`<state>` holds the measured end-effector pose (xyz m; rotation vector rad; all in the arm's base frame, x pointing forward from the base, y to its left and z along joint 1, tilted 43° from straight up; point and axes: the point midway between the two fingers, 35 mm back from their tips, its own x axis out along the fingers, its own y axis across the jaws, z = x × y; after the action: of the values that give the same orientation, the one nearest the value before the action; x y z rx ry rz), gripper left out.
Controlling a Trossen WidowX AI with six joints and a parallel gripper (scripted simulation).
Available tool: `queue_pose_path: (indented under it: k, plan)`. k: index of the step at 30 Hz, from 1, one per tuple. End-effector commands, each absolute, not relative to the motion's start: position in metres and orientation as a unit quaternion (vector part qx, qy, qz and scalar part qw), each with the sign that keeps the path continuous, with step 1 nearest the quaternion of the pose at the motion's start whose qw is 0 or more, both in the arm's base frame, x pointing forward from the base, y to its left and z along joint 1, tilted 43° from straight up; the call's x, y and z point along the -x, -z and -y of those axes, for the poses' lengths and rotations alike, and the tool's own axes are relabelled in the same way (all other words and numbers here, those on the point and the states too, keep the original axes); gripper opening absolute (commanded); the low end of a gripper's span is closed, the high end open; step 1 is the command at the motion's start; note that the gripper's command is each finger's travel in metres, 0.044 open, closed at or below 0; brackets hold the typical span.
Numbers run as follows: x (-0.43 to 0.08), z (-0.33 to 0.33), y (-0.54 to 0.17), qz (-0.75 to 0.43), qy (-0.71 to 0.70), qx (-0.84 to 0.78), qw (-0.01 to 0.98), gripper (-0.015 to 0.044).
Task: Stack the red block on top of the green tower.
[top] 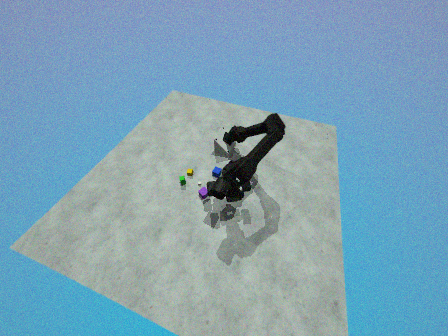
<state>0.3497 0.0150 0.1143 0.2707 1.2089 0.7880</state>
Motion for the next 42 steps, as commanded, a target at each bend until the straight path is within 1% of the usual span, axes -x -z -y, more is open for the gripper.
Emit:
queue_pose_path:
  k: [1,11,20,32,42]
  plan:
    - [-0.348,-0.001,-0.131,-0.548,-0.359,-0.120,0.746,0.0000]
    - [-0.342,0.029,-0.163,-0.549,-0.359,-0.120,0.746,0.0000]
    - [-0.341,0.032,-0.164,-0.549,-0.359,-0.120,0.746,0.0000]
    - [-0.348,0.101,-0.110,-0.554,-0.350,-0.114,0.747,0.0000]
    - [-0.340,0.155,-0.061,-0.555,-0.349,-0.113,0.747,0.0000]
